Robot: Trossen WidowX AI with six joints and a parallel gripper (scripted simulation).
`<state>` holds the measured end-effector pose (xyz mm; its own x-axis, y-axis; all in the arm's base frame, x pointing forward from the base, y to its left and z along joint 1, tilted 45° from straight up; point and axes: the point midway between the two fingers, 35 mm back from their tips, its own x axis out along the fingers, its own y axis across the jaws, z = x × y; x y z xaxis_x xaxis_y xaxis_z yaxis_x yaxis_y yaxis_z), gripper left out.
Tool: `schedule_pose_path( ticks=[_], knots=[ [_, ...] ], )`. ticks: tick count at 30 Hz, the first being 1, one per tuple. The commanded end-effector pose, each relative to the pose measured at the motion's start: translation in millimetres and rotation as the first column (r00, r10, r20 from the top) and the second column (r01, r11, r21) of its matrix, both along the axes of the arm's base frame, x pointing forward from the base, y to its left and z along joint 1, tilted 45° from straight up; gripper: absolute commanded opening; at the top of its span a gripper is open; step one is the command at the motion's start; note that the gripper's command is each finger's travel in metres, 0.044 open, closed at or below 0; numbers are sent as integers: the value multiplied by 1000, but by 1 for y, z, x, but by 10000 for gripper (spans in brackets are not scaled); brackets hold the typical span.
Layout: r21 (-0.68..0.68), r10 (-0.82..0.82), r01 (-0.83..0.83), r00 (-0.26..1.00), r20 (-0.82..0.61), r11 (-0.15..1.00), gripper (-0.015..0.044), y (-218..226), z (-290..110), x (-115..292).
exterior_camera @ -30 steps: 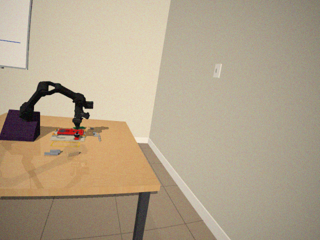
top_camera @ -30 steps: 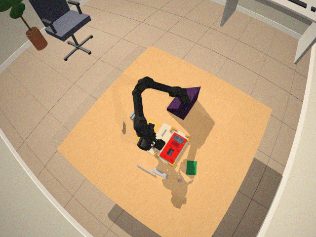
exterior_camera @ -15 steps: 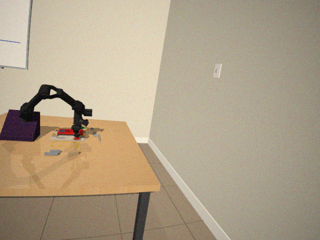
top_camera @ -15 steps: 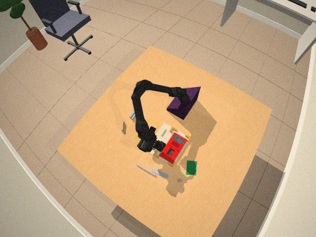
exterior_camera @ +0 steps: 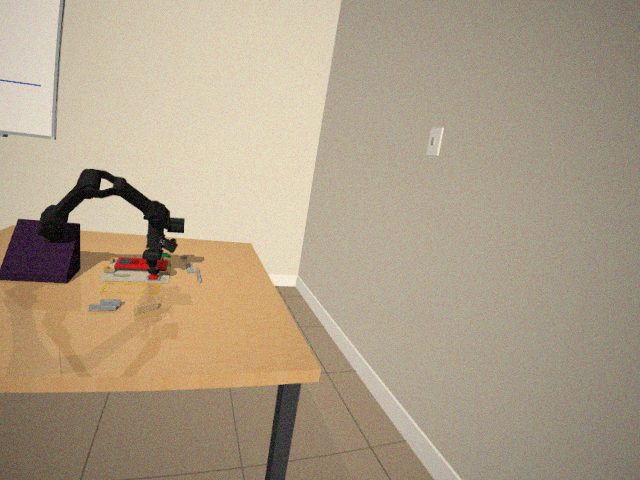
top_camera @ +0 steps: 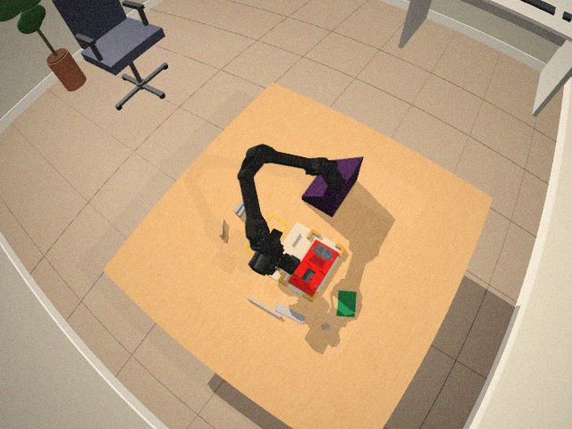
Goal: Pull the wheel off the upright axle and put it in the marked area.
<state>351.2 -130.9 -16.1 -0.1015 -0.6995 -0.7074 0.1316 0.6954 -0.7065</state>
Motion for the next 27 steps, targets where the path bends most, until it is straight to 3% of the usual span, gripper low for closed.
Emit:
schedule_pose_path(
  ticks=[1,27],
  knots=[
    [-1,-3,3,1000,6,1000,0,1,2,1],
    [-2,0,0,1000,5,1000,0,7,8,2]
  ],
)
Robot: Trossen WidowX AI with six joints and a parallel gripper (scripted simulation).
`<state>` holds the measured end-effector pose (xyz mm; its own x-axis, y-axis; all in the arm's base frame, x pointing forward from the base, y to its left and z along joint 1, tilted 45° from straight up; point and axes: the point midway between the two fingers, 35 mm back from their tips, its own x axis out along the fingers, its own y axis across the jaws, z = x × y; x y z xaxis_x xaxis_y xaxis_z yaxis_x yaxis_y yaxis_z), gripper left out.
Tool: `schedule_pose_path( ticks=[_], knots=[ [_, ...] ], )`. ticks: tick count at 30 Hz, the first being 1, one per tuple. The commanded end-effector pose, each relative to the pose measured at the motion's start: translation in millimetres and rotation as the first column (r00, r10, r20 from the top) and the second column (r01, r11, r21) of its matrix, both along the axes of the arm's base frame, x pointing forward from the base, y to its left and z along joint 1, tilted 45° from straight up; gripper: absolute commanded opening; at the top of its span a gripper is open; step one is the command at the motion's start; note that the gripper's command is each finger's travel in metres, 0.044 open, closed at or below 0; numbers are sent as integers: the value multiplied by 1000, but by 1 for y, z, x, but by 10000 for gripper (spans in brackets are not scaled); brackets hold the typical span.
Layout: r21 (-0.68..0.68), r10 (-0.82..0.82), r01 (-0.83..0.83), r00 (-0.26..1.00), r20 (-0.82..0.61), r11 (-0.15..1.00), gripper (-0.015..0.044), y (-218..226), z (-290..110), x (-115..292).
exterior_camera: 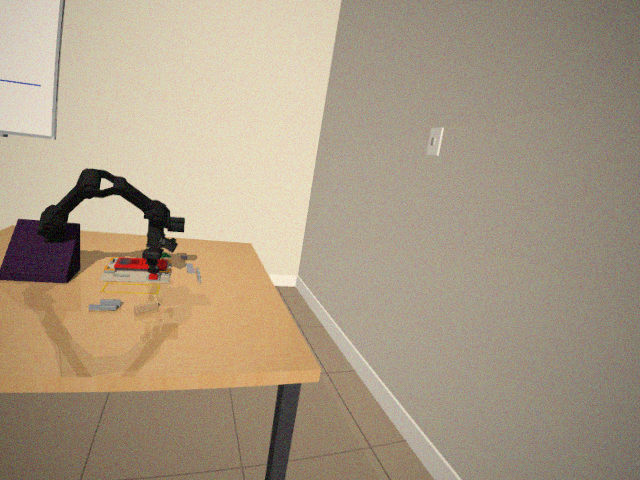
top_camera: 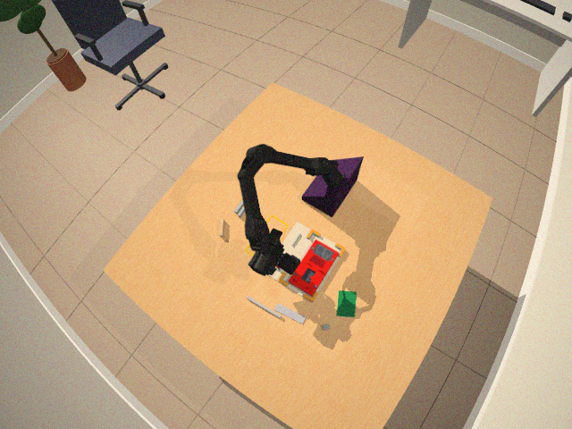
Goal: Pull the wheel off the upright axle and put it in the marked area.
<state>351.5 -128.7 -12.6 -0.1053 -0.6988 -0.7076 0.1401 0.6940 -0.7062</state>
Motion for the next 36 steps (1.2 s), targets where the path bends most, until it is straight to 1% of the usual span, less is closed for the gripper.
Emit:
schedule_pose_path(
  ticks=[1,36],
  knots=[
    [-2,9,-9,1000,2,1000,0,5,4,2],
    [-2,13,-13,1000,2,1000,0,13,12,3]
  ],
)
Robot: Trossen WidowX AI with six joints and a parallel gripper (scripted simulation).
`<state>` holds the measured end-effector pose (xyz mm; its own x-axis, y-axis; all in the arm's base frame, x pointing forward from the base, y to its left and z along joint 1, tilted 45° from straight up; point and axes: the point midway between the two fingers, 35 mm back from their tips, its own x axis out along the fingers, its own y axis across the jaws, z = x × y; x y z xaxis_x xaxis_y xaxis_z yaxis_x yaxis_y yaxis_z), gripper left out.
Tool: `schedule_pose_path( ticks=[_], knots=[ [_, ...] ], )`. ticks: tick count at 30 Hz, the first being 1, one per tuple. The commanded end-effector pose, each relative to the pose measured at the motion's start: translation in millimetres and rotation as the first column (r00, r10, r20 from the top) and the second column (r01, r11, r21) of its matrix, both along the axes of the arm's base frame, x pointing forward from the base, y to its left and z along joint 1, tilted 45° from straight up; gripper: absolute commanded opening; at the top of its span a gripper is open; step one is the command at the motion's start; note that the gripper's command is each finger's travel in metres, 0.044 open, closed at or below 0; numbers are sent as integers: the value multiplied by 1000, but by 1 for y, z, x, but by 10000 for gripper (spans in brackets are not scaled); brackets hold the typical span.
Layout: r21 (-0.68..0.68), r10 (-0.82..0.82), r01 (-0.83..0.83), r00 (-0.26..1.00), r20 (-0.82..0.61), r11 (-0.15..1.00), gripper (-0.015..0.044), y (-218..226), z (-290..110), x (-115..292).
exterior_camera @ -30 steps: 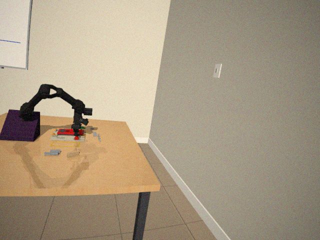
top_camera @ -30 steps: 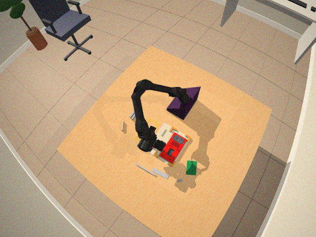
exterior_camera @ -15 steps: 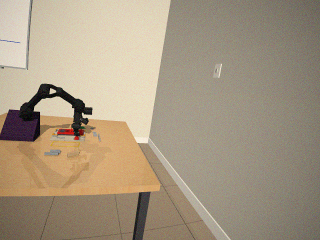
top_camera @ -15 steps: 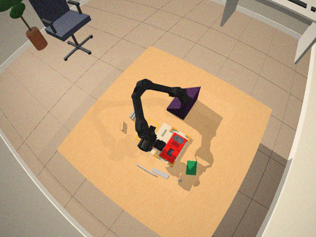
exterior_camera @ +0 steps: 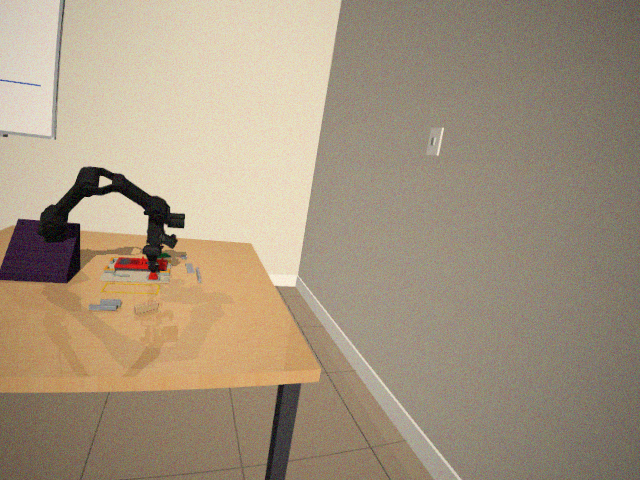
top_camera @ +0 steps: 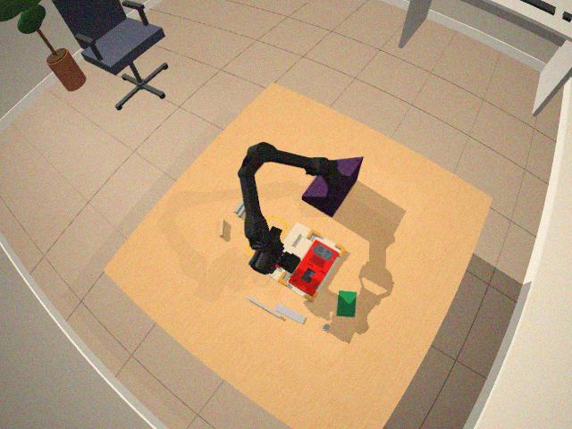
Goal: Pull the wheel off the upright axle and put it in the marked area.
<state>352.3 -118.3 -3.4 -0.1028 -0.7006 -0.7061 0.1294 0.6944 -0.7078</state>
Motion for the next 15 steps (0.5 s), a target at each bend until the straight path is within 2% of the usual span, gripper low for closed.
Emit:
schedule_pose_path(
  ticks=[1,15],
  knots=[
    [-1,3,-3,1000,7,1000,0,3,3,2],
    [-1,5,-5,1000,7,1000,0,6,7,3]
  ],
)
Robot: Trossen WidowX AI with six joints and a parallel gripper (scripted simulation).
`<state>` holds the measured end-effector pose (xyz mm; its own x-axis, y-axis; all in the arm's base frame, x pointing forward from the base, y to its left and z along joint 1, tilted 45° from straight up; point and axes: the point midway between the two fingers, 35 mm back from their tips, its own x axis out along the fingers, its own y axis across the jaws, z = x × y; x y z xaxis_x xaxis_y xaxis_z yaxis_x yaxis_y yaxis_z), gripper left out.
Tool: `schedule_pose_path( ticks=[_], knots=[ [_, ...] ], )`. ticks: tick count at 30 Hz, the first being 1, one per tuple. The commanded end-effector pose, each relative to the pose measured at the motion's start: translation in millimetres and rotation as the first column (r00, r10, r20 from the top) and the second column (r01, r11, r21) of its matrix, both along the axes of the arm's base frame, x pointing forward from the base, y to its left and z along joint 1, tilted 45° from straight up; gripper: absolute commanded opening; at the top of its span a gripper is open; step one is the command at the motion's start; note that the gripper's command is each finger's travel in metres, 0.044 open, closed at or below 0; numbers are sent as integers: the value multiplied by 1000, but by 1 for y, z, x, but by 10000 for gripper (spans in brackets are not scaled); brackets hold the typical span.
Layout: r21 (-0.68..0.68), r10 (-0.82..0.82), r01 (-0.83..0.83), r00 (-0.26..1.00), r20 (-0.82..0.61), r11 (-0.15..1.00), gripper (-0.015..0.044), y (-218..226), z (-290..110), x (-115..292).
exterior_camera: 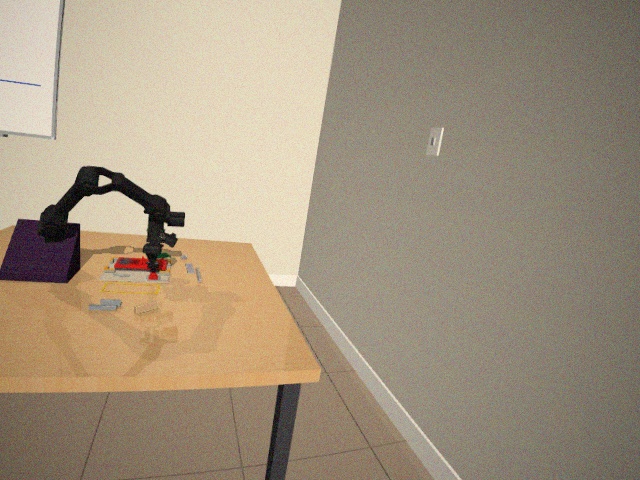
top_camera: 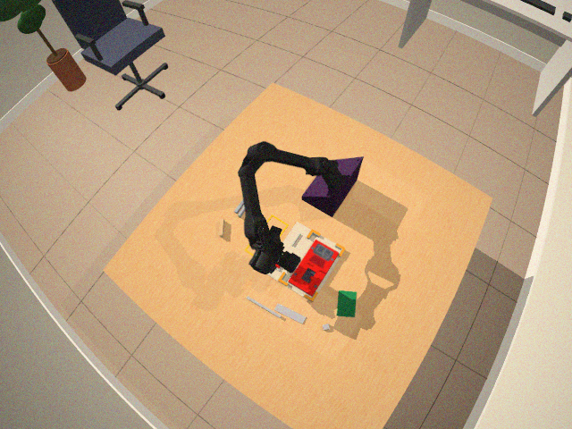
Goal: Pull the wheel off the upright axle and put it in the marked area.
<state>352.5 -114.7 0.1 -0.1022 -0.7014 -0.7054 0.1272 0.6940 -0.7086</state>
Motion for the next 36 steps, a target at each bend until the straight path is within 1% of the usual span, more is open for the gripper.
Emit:
schedule_pose_path(
  ticks=[1,26,36],
  knots=[
    [-1,3,-3,1000,8,1000,0,3,3,2],
    [-1,6,-6,1000,8,1000,0,9,9,3],
    [0,6,-6,1000,8,1000,0,35,33,1]
  ],
)
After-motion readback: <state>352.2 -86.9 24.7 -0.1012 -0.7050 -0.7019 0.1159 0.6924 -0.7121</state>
